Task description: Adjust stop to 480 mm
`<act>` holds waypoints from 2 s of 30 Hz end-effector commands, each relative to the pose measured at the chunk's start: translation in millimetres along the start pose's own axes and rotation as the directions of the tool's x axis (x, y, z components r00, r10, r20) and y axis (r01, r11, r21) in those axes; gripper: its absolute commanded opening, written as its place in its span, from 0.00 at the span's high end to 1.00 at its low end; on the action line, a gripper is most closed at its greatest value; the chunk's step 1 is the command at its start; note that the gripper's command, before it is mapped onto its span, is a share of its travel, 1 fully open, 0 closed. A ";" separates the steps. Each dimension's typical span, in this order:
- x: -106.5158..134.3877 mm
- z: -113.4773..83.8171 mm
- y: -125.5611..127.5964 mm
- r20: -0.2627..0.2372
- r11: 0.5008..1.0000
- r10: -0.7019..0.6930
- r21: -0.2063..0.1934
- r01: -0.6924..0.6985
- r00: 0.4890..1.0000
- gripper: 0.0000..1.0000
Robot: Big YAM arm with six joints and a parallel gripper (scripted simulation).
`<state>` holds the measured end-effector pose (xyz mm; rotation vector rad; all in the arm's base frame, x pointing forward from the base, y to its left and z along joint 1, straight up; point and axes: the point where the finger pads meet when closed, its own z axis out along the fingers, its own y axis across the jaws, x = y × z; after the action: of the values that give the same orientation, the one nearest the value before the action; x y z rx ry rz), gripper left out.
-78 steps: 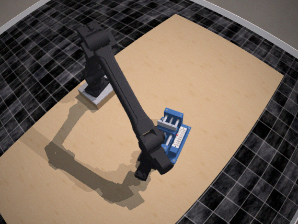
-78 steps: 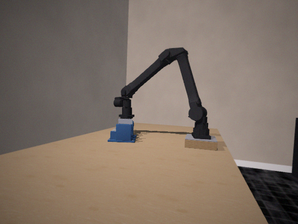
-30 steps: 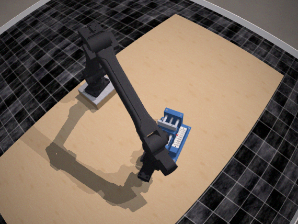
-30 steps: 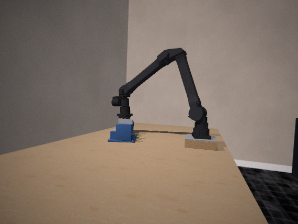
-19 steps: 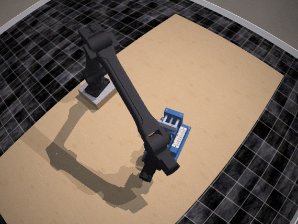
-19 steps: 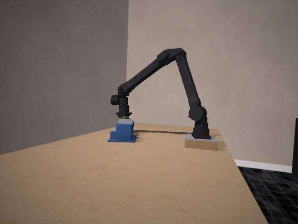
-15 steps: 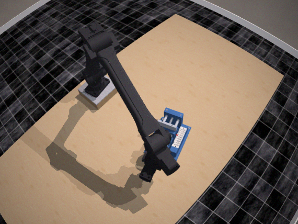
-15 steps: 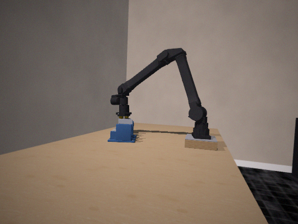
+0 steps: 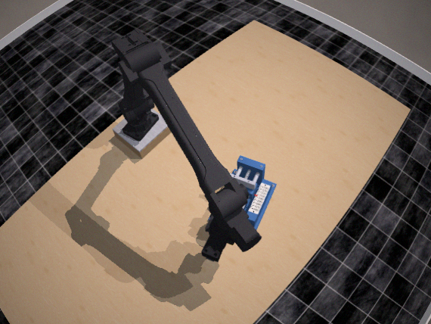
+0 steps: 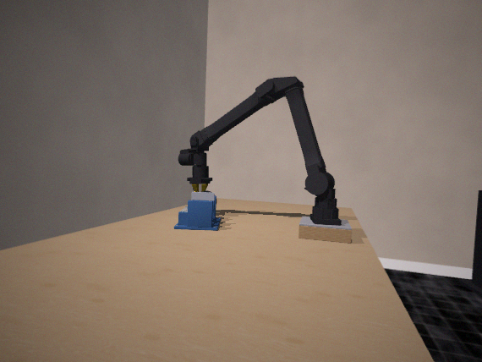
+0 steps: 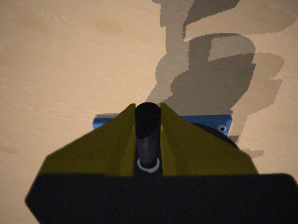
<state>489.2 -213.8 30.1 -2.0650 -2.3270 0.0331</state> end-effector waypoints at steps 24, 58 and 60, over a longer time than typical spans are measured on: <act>-5.0 -58.3 -6.0 0.037 0.997 -0.008 -0.082 0.011 0.999 0.94; -1.6 -40.0 -16.9 0.034 0.997 -0.007 -0.073 0.009 0.999 0.94; -1.6 -40.0 -16.9 0.034 0.997 -0.007 -0.073 0.009 0.999 0.94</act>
<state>466.1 -216.7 56.7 -2.0803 -2.3511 0.0045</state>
